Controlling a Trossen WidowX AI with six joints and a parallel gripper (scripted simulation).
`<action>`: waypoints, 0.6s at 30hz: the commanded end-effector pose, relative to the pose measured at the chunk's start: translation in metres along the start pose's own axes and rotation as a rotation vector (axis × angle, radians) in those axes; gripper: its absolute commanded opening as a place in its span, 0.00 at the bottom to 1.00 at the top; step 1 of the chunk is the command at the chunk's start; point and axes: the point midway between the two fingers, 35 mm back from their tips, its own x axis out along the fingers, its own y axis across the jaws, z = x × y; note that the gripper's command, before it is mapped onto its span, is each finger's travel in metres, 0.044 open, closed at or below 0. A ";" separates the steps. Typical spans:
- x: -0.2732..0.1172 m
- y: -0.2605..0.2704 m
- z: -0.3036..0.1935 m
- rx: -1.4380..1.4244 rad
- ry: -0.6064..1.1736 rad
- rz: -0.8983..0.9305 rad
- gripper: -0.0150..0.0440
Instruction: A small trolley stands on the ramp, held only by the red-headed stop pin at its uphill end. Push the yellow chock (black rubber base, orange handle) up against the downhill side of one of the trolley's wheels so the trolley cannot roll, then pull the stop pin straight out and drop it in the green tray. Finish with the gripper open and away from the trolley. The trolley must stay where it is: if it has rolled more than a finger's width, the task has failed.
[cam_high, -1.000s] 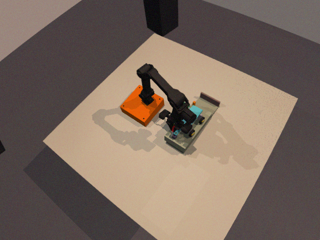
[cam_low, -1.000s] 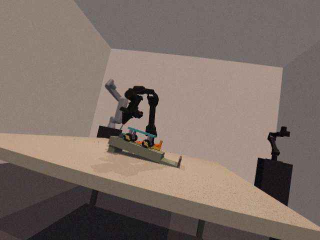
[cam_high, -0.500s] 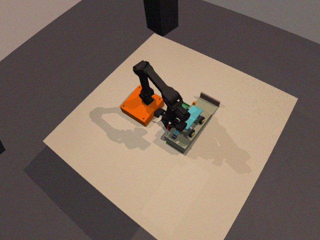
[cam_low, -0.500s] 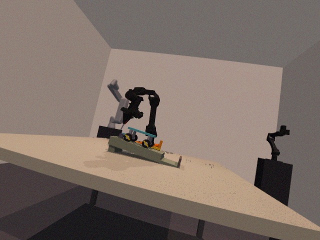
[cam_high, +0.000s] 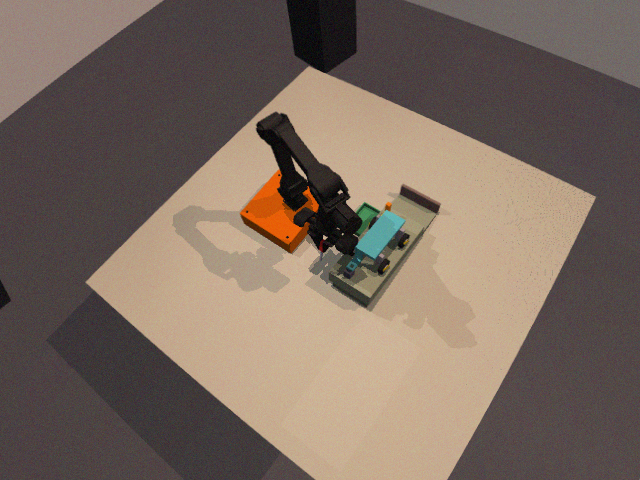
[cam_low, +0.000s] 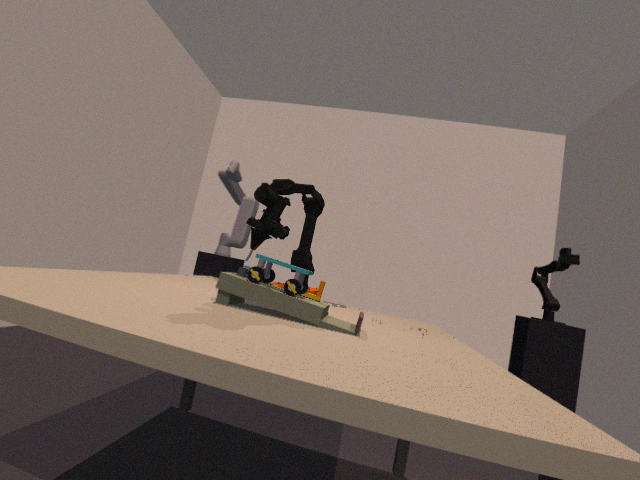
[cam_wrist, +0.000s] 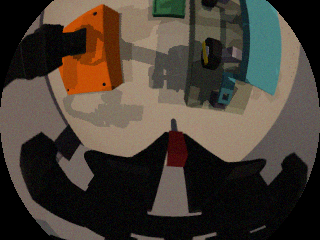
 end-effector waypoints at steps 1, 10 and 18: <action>0.001 0.003 0.002 -0.004 -0.004 -0.004 0.25; -0.004 0.000 0.033 -0.003 -0.007 -0.004 0.25; -0.009 -0.003 0.063 -0.003 -0.010 -0.004 0.25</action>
